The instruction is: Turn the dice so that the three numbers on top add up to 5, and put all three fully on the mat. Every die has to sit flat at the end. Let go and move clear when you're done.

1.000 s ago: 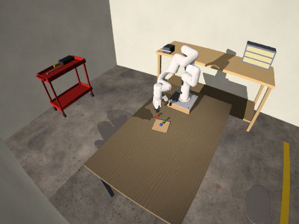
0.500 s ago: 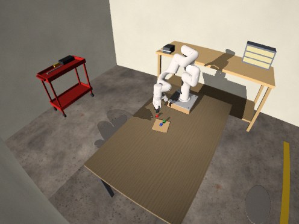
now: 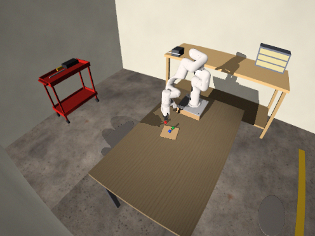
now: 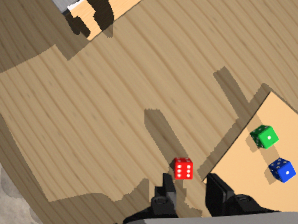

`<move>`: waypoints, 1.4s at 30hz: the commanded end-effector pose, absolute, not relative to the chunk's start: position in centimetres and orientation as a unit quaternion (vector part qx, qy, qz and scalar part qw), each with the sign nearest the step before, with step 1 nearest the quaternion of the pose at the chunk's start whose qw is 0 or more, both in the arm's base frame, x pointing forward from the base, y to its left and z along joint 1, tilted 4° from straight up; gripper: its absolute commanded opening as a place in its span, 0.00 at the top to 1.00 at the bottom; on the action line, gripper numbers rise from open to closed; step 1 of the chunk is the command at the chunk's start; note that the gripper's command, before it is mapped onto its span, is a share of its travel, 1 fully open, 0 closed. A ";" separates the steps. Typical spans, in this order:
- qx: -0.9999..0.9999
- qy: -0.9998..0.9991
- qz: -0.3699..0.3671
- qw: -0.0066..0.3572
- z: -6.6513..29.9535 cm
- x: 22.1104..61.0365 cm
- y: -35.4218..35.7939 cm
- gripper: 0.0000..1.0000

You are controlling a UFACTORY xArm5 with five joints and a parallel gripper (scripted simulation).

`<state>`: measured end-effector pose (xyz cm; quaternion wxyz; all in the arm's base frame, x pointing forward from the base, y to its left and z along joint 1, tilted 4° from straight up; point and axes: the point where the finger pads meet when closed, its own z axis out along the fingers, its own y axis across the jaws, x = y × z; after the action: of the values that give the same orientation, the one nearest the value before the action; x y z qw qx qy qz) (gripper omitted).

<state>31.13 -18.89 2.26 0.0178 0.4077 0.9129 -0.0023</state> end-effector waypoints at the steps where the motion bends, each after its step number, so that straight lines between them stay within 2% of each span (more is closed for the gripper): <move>1: 0.408 0.913 -0.002 0.020 1.8 31.3 -19.0 0.64; 22: 0.408 0.913 -0.002 0.020 -0.7 31.4 -18.9 0.64; 42: 0.408 0.913 -0.002 0.020 -1.0 31.5 -18.9 0.64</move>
<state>31.36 -18.84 -1.12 0.0183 0.4077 0.9129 -0.0022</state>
